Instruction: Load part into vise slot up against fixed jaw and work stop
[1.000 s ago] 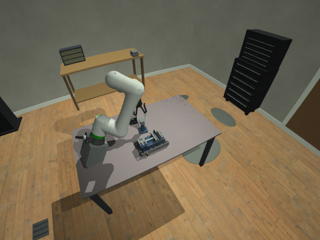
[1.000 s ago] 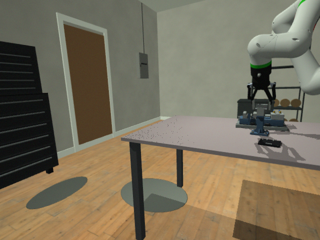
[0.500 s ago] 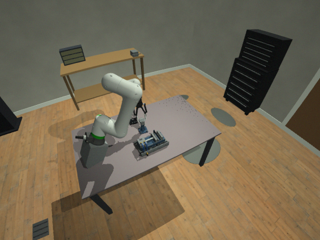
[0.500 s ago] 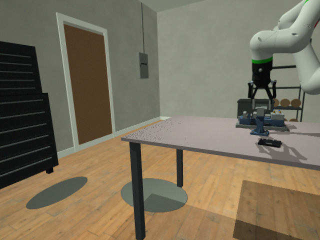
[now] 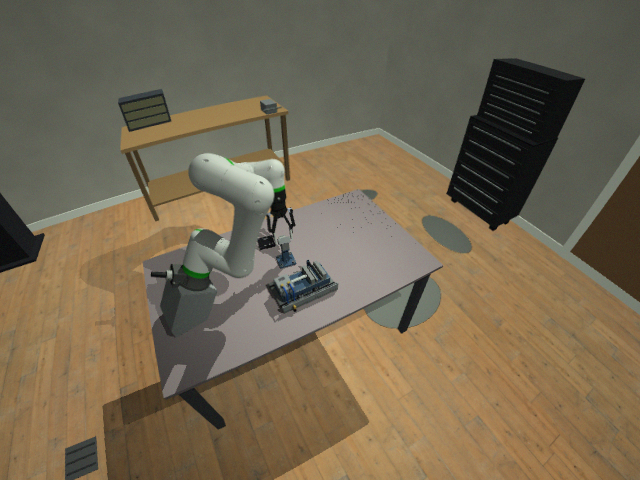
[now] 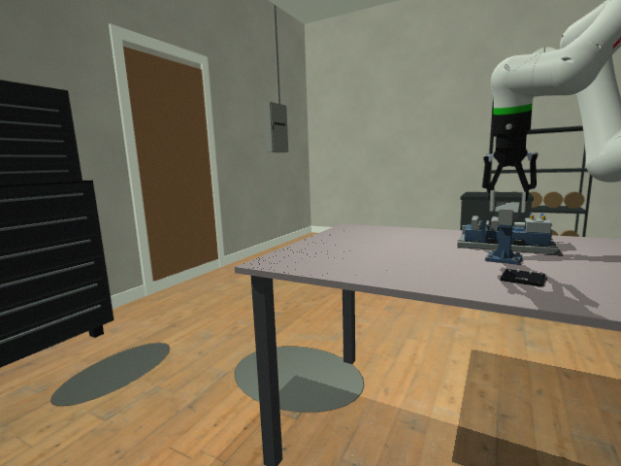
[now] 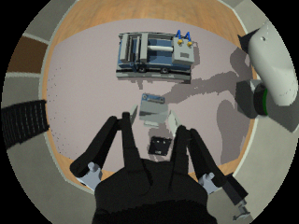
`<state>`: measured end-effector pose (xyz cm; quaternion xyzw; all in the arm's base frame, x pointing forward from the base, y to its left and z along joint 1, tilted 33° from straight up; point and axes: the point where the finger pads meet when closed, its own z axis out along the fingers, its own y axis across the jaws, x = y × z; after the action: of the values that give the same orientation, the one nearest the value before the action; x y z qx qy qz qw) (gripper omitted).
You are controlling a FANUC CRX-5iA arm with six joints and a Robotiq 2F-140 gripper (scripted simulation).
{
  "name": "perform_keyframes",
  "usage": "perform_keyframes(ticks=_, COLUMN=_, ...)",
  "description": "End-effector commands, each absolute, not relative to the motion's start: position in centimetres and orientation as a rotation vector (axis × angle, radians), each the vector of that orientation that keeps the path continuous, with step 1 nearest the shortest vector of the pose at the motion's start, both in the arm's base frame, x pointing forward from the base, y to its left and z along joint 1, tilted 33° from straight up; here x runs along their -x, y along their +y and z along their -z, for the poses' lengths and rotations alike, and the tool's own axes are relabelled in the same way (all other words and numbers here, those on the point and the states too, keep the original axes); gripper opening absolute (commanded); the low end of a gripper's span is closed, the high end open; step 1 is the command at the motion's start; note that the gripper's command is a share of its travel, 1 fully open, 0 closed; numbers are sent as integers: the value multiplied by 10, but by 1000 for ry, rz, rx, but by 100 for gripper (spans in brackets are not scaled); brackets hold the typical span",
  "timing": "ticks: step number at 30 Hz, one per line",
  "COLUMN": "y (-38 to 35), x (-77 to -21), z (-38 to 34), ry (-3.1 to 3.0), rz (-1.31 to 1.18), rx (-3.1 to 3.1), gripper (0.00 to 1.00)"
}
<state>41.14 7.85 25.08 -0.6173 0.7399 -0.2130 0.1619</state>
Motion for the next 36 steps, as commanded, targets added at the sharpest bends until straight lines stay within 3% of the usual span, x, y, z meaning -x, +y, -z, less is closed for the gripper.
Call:
perform_keyframes(ticks=1, y=77, x=-411, z=-250, ry=2076, rz=550, rx=1761, gripper=51)
perform_keyframes(ticks=36, y=68, x=-410, z=-249, ry=1819, rz=202, rx=1712, gripper=51)
